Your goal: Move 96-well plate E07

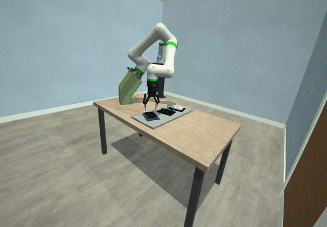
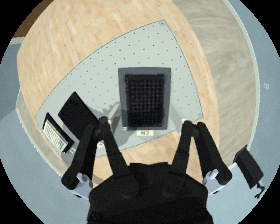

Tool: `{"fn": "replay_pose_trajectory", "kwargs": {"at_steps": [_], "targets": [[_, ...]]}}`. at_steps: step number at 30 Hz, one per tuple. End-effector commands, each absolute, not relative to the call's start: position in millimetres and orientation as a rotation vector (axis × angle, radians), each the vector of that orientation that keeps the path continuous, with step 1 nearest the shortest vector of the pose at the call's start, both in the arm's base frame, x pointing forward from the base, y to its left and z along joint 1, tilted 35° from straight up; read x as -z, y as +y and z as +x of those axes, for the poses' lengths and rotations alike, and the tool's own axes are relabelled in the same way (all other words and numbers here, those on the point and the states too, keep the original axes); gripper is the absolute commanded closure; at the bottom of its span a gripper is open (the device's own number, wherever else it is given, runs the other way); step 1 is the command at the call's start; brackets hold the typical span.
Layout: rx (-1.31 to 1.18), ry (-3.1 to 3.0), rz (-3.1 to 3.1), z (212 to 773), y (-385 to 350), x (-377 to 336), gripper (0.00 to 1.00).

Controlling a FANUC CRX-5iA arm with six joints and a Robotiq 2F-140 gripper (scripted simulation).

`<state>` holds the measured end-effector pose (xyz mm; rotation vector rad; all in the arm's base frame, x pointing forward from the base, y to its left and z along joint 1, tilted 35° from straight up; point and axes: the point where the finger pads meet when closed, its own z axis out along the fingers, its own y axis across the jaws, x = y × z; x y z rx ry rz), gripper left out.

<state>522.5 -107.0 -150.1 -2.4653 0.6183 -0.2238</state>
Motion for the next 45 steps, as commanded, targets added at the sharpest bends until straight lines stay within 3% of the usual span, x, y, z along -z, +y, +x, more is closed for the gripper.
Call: {"fn": "replay_pose_trajectory", "kwargs": {"at_steps": [1, 45], "targets": [[0.224, 0.619, -2.466, 523, -107, 150, 0.34], [0.224, 0.618, -2.465, 529, -96, 169, 0.34]]}}
